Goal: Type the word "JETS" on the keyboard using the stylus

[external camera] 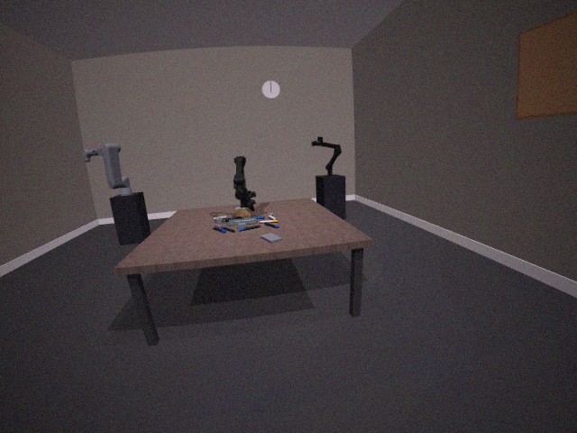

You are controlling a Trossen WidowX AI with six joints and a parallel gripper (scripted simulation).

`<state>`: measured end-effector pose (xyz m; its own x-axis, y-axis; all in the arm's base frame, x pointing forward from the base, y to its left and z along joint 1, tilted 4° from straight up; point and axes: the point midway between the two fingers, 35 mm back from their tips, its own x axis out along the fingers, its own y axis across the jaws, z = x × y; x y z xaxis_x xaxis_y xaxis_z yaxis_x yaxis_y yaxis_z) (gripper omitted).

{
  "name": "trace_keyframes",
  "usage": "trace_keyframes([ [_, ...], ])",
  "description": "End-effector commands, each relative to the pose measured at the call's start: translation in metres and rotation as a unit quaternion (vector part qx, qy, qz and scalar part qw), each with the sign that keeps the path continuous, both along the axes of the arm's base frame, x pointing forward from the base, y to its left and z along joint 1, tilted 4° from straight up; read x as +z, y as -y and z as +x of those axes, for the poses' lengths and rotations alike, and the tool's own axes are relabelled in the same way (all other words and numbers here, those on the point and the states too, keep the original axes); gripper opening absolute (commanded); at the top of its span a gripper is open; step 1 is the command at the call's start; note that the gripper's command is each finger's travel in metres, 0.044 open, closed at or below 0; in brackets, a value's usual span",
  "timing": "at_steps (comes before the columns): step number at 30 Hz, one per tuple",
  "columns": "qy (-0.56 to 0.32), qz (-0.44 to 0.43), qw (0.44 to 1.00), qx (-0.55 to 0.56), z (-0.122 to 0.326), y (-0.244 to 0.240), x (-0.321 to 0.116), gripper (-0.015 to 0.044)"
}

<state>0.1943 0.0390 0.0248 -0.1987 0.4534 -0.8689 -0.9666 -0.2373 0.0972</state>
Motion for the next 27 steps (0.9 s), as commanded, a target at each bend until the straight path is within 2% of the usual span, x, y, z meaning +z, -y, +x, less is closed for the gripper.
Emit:
trace_keyframes([
  [1,-0.057,-0.087,0.994,-0.015,-0.002,-0.008,-0.005,0.0150],
  [7,-0.092,-0.304,0.945,-0.078,-0.001,-0.021,-0.007,0.0150],
  [13,0.002,-0.473,0.866,-0.164,0.009,-0.041,0.003,0.0150],
  [27,0.019,-0.486,0.856,-0.174,0.011,-0.044,0.004,0.0150],
])
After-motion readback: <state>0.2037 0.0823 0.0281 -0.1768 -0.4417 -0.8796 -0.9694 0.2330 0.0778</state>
